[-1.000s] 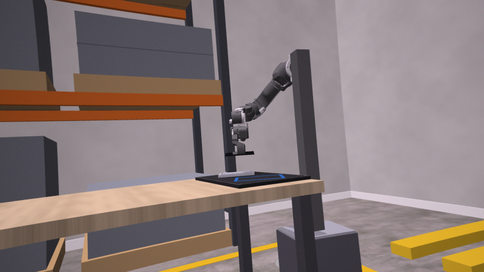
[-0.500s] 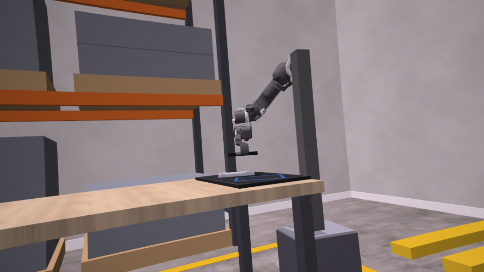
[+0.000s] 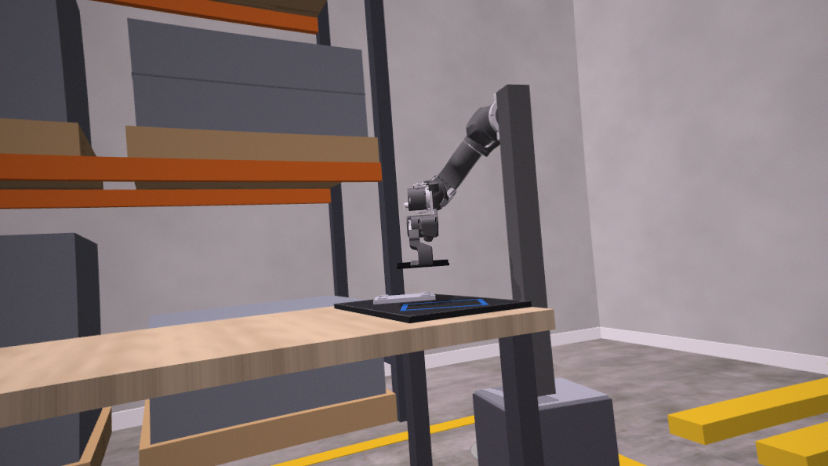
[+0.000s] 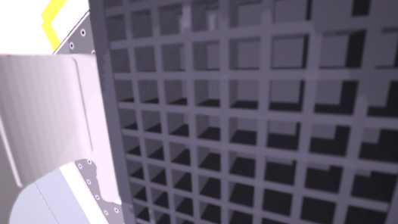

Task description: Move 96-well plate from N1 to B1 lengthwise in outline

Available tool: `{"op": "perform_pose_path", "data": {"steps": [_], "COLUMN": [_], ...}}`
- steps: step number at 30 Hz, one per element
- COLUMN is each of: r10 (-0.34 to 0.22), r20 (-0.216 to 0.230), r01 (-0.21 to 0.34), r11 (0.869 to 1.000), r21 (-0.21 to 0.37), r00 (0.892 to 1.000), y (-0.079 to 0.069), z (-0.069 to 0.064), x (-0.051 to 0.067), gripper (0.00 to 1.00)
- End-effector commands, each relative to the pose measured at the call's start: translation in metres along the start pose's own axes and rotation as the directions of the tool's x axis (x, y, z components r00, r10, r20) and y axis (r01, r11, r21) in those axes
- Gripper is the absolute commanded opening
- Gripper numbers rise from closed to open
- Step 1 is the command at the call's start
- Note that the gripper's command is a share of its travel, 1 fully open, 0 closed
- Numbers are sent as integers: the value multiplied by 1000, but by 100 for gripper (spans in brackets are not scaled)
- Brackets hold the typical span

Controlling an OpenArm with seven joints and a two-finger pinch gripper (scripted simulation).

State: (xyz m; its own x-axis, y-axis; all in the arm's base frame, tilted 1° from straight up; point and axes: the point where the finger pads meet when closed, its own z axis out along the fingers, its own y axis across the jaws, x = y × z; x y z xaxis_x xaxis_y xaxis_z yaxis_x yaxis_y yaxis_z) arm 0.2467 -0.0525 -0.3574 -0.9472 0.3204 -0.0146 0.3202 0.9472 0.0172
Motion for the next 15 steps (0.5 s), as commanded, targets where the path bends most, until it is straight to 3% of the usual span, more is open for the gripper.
{"op": "perform_pose_path", "data": {"steps": [1, 2, 7, 15], "r10": [3, 3, 3, 3], "r20": [1, 1, 1, 1], "r01": [-3, -3, -3, -3], "r11": [1000, 1000, 1000, 1000], "r21": [3, 3, 3, 3], "r00": [1000, 1000, 1000, 1000], "y": [-1, -1, 36, 36], "z": [0, 0, 2, 2], "x": [0, 0, 18, 18], "gripper": [0, 0, 0, 0]}}
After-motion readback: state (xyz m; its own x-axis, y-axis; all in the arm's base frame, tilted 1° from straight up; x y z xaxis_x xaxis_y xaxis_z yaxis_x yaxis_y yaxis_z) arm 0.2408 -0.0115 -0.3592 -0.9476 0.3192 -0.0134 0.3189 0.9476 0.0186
